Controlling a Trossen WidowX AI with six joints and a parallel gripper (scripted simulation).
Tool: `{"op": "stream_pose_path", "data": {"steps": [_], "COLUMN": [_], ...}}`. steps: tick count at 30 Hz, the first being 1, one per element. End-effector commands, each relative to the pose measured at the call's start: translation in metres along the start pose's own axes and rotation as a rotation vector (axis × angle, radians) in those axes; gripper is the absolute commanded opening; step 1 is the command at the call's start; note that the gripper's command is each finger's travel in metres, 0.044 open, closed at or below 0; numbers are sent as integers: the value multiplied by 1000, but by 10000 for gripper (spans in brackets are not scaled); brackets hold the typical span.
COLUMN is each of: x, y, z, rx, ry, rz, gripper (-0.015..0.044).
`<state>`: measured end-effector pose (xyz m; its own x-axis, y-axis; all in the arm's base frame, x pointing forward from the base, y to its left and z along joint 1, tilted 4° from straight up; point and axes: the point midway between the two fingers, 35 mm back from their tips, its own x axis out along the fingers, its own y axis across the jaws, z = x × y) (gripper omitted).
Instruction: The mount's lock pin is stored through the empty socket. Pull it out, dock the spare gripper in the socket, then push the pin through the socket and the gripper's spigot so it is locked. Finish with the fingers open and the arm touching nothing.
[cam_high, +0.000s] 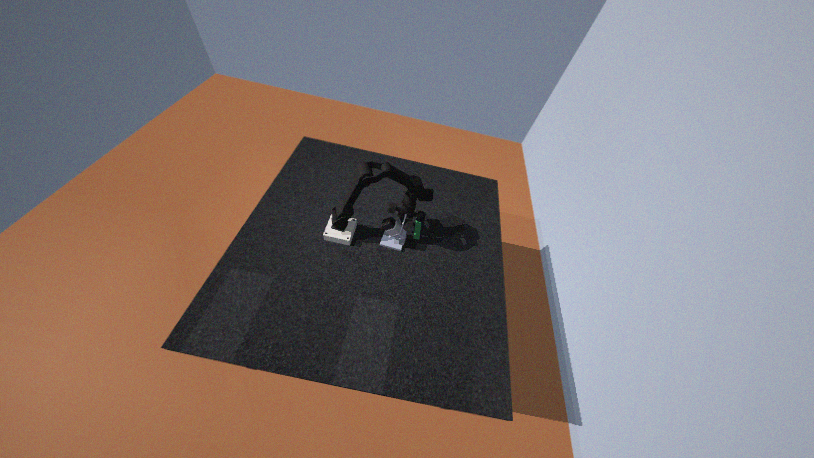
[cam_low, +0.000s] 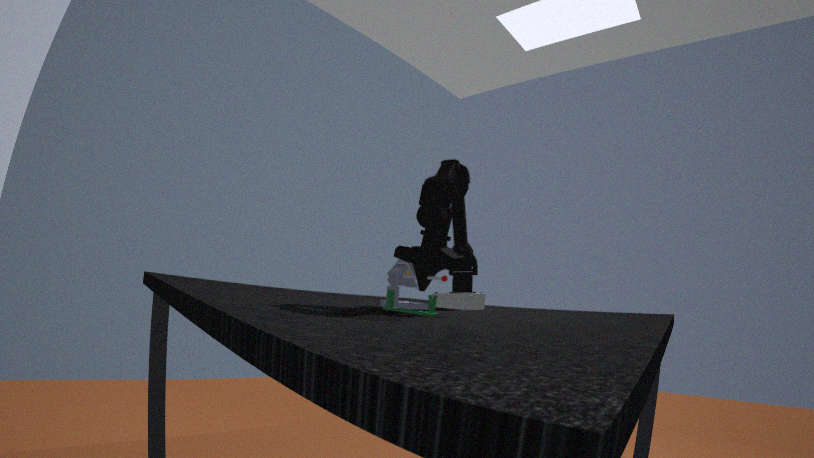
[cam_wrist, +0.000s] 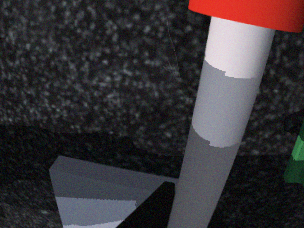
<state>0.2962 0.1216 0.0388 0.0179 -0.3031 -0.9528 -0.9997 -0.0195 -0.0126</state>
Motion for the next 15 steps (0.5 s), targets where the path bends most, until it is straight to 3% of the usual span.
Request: {"op": "stream_pose_path", "data": {"steps": [1, 15], "x": [0, 2], "y": [0, 0], "z": [-4, -13], "rx": [-2, -3], "ry": [-5, -6], "rz": [-2, 4], "gripper": [0, 0]}}
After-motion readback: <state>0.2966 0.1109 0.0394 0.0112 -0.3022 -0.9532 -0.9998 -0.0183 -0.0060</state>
